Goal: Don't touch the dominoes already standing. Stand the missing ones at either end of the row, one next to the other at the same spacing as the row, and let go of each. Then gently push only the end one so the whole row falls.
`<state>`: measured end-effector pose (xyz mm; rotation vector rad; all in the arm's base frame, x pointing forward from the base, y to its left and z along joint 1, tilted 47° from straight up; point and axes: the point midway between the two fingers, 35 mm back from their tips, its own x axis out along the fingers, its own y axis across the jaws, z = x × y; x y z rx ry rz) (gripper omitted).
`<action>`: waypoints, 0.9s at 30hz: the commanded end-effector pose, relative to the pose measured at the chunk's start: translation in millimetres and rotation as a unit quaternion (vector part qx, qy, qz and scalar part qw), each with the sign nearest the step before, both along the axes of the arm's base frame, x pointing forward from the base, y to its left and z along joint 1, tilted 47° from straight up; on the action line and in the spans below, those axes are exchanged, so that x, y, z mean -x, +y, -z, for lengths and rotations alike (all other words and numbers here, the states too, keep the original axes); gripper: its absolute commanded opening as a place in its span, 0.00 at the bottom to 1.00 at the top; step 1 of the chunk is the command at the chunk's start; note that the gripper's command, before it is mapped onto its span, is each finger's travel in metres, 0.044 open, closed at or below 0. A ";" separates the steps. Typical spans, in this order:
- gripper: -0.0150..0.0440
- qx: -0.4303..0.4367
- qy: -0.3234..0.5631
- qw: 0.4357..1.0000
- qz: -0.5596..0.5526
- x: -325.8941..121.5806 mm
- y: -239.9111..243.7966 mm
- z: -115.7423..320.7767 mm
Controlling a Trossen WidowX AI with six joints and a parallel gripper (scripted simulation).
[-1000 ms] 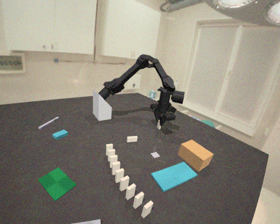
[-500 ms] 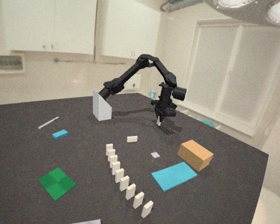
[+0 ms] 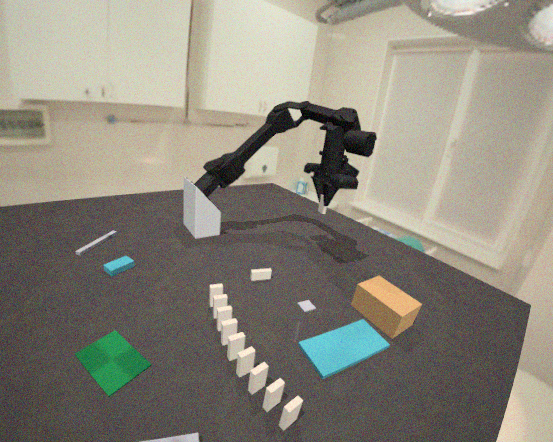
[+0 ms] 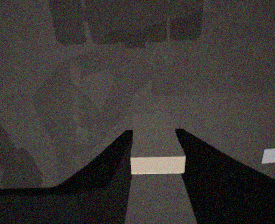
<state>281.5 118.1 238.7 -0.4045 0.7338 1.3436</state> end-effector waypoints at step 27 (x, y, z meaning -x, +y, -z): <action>0.44 -0.031 0.506 0.714 0.483 -46.0 -242.5 255.0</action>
